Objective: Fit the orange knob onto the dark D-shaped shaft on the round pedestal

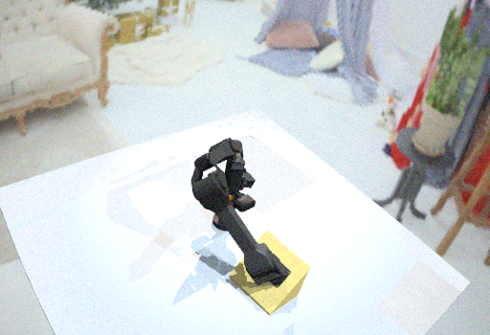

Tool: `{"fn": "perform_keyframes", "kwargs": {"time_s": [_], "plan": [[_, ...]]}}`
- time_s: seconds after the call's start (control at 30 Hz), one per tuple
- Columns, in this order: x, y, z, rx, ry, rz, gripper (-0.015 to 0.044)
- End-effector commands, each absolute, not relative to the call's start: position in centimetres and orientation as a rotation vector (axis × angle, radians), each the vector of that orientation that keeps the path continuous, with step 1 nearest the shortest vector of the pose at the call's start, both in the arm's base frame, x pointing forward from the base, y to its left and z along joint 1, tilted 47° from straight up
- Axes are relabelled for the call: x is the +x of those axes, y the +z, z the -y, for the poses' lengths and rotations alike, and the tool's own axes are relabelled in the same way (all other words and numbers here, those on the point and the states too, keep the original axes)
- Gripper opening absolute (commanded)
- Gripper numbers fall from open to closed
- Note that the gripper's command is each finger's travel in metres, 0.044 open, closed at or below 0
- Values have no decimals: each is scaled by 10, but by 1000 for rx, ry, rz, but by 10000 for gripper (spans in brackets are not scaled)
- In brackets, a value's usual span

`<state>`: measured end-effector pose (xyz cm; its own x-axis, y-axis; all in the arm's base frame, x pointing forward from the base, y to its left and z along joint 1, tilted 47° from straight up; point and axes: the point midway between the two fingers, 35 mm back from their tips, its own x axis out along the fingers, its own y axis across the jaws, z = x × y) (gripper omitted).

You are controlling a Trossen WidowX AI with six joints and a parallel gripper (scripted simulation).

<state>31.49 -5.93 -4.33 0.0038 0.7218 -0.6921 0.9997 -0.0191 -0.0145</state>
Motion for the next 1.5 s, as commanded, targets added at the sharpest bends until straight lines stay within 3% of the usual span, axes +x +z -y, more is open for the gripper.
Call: {"fn": "perform_keyframes", "kwargs": {"time_s": [0.0,1.47], "plan": [[315,-43,59,1782,-716,-1768,0],[316,-49,53,1848,-819,-1760,0]]}}
